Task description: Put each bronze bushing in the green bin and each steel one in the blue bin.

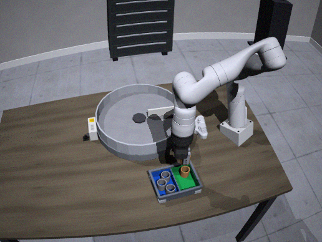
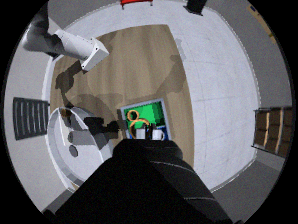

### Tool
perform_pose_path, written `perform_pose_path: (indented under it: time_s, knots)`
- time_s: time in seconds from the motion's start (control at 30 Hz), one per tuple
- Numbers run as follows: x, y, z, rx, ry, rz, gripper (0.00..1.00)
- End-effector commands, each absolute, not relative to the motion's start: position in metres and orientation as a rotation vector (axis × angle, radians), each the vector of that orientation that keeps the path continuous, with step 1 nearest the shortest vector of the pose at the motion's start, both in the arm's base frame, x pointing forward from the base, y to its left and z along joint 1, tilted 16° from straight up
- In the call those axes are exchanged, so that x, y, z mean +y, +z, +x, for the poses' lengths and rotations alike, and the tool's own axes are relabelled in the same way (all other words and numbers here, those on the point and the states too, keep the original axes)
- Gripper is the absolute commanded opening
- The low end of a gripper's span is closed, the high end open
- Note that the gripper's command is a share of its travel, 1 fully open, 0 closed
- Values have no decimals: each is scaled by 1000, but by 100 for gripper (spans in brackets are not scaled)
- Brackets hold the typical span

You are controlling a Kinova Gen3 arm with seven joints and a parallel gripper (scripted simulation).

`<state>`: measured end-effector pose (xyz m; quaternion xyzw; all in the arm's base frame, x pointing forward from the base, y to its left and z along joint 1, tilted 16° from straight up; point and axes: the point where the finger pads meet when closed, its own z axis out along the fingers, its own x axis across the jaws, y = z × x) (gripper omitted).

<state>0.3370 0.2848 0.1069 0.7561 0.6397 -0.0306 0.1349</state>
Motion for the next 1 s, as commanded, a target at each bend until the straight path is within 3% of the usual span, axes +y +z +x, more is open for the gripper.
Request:
perform_pose_path:
  time_s: [0.0,0.97]
  knots:
    - [285,107,337,1853,-87,2191,0]
    - [272,55,344,1854,-86,2191,0]
